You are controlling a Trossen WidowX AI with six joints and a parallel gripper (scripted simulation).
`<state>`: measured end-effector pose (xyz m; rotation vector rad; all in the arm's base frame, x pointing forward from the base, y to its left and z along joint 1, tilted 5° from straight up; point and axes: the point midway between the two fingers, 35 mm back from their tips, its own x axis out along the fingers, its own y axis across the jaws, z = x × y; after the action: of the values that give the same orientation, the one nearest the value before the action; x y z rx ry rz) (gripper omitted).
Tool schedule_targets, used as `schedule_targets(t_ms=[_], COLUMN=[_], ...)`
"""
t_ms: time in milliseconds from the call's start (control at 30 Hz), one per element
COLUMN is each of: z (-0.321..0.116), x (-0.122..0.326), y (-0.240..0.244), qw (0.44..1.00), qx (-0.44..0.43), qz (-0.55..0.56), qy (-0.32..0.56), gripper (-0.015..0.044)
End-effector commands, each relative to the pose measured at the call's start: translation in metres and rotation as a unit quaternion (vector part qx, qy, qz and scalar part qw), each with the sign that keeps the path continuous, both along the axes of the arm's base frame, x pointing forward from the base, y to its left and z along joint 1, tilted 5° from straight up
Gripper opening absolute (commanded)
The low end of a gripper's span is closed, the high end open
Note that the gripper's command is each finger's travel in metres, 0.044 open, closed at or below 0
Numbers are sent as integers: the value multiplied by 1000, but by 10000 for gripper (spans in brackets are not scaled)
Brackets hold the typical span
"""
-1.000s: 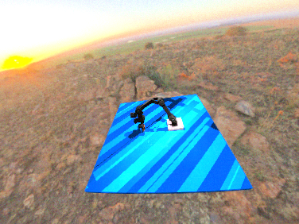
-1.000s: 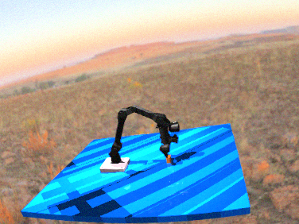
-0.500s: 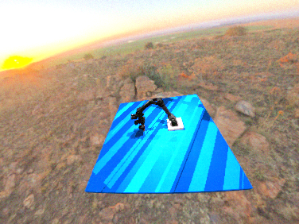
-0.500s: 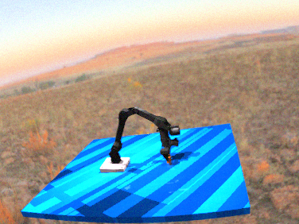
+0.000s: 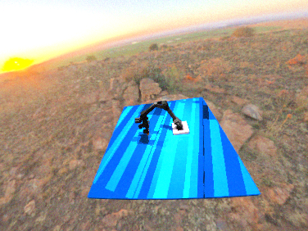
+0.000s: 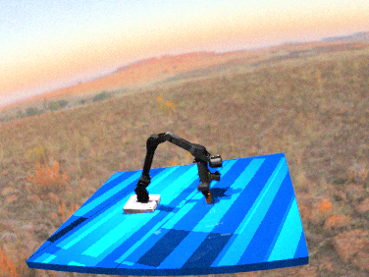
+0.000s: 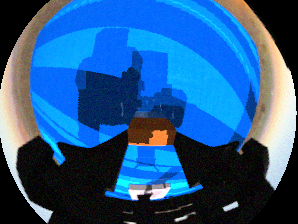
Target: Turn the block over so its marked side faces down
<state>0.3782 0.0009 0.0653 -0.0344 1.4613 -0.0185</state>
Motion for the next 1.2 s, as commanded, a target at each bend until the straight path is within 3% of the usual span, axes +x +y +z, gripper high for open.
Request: schedule_targets(t_ms=[0,300,500,700,1167], z=[0,0,26,29,19], x=[0,0,-2,-2,2], y=[0,0,1,1,1], qw=[1000,1000,1000,1000,994], qx=[-2,-2,-1,-1,1], qz=[1,1,1,1,5], qy=[-1,-1,-1,-6,-107], gripper=[202,142,0,0,0])
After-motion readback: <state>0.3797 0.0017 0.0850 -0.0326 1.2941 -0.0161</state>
